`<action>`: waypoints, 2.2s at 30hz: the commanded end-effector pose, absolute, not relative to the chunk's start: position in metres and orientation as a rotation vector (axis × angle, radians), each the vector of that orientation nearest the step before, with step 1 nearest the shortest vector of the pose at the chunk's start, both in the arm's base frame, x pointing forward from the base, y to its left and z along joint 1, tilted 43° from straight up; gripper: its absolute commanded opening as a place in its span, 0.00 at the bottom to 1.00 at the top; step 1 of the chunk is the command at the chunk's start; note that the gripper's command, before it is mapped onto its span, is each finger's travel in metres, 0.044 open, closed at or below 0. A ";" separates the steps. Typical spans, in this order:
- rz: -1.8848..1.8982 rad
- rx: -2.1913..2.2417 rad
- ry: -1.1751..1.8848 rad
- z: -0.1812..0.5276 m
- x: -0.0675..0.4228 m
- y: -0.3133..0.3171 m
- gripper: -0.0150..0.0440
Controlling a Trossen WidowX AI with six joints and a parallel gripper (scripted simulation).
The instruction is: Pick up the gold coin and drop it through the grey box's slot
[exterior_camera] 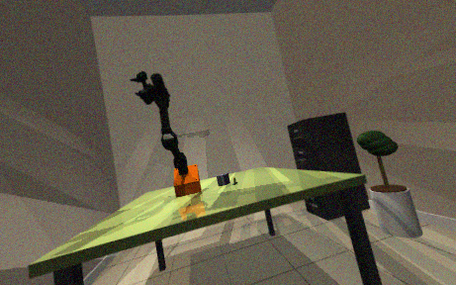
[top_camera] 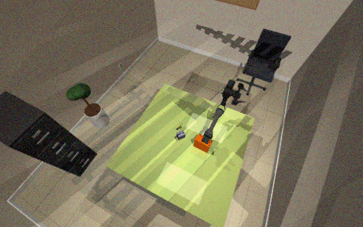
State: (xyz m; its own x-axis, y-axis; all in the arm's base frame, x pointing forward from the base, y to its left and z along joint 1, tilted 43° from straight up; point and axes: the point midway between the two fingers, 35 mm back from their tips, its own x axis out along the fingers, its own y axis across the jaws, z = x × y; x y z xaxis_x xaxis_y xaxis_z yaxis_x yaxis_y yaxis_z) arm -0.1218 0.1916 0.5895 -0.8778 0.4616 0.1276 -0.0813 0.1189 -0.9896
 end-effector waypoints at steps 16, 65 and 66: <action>1.772 -0.704 -1.299 0.531 -0.015 0.315 0.53; 0.522 -1.296 1.237 0.099 0.402 0.044 0.53; 0.492 -1.303 1.294 0.092 0.399 0.030 0.53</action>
State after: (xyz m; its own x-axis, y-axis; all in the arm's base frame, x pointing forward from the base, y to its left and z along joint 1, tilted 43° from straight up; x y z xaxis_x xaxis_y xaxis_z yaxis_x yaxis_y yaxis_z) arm 0.4065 0.0782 0.1195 0.4088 -0.2142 -0.8871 -0.8574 0.2428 -0.4537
